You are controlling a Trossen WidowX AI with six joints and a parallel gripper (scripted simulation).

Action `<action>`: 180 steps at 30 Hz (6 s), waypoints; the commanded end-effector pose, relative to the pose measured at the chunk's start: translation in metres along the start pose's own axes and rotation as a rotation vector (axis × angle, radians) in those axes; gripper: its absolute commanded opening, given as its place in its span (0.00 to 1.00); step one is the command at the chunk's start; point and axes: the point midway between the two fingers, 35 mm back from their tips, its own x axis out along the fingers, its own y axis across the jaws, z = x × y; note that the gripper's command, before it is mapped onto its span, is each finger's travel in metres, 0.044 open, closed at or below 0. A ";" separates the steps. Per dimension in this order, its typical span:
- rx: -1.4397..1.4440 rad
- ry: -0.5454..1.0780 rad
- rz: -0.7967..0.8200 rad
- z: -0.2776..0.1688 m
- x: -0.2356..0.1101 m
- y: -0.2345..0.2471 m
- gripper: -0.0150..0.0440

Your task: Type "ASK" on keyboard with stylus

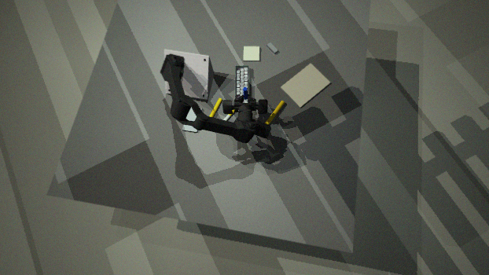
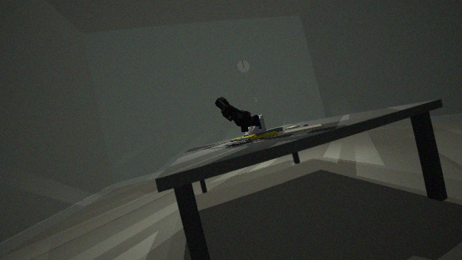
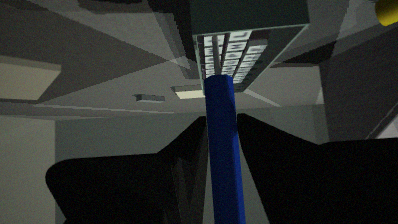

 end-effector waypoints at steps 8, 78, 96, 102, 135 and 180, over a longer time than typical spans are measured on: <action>-0.004 -0.004 -0.001 0.005 0.003 0.000 0.39; -0.007 -0.001 -0.001 -0.079 0.078 -0.016 0.25; -0.003 0.005 -0.006 -0.098 0.120 -0.038 0.25; -0.003 0.004 -0.006 -0.086 0.127 -0.038 0.25; -0.003 0.004 -0.006 -0.076 0.132 -0.038 0.39; -0.003 0.003 -0.006 -0.074 0.134 -0.037 0.39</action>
